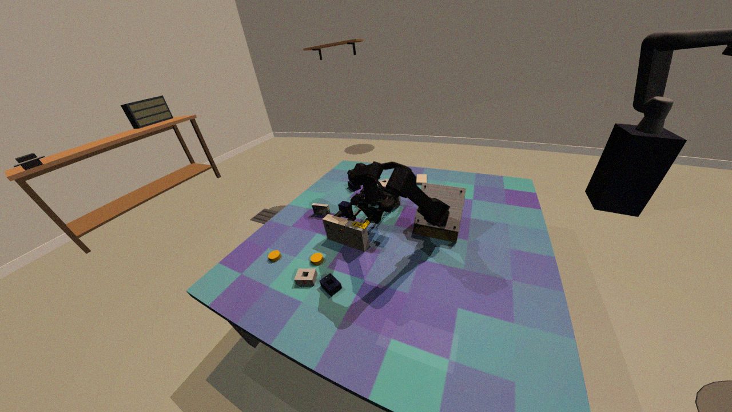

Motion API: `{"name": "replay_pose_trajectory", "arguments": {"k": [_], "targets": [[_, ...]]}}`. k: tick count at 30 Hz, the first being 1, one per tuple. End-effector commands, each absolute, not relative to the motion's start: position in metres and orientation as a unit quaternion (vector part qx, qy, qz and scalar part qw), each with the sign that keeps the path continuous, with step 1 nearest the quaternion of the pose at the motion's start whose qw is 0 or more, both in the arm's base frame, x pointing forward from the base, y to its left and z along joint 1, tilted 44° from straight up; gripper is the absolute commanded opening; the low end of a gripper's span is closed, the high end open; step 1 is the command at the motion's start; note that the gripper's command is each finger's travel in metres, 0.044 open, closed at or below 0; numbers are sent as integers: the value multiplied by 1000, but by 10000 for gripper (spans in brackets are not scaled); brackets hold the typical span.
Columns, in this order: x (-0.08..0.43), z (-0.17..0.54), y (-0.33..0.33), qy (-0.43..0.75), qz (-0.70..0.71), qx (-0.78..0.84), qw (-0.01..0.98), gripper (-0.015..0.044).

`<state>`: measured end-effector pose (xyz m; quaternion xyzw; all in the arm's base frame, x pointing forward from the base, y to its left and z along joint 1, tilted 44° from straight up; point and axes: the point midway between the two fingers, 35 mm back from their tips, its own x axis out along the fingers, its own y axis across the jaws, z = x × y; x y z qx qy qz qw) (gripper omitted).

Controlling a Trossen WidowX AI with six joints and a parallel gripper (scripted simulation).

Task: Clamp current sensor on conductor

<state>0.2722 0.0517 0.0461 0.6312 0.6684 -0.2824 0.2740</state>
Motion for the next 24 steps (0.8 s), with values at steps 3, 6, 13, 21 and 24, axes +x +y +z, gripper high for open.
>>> {"name": "replay_pose_trajectory", "arguments": {"k": [3,6,13,21,24], "targets": [[272,46,52,669,-282,631,275,254],[272,46,52,669,-282,631,275,254],[272,46,52,669,-282,631,275,307],[272,46,52,669,-282,631,275,440],[272,46,52,669,-282,631,275,440]]}}
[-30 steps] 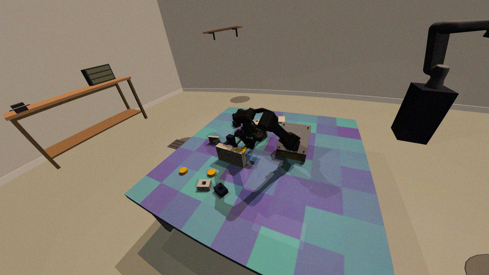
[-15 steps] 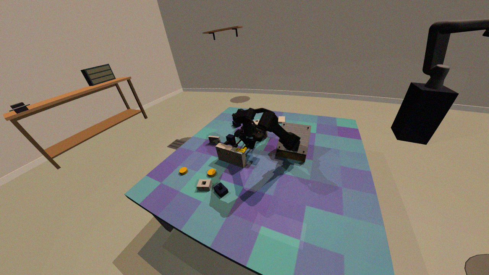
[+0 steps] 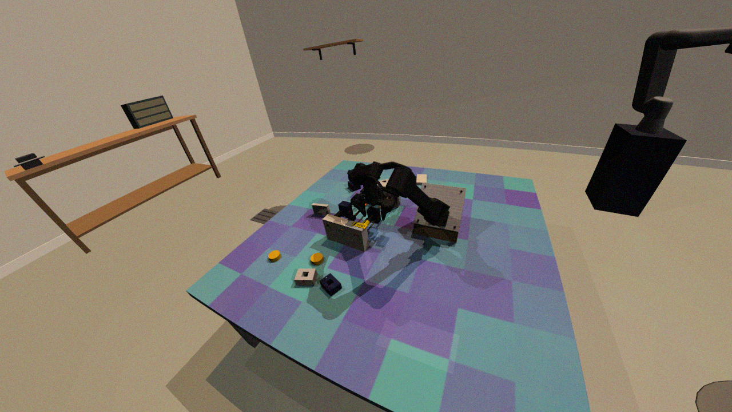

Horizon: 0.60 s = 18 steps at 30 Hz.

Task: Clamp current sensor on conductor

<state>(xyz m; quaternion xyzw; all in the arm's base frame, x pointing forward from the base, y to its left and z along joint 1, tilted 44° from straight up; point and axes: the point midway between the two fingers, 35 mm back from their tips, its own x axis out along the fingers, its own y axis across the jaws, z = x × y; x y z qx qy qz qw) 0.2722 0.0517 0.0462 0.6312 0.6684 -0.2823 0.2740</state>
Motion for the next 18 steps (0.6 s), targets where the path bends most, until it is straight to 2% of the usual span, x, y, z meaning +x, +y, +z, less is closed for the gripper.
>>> {"name": "replay_pose_trajectory", "arguments": {"k": [1,4,10,18], "targets": [[272,46,52,669,-282,631,275,440],[274,53,44,667,-284,632,274,440],[275,115,-17,656,-292,642,268,440],[274,117,-18,656,-292,642,268,440]]}}
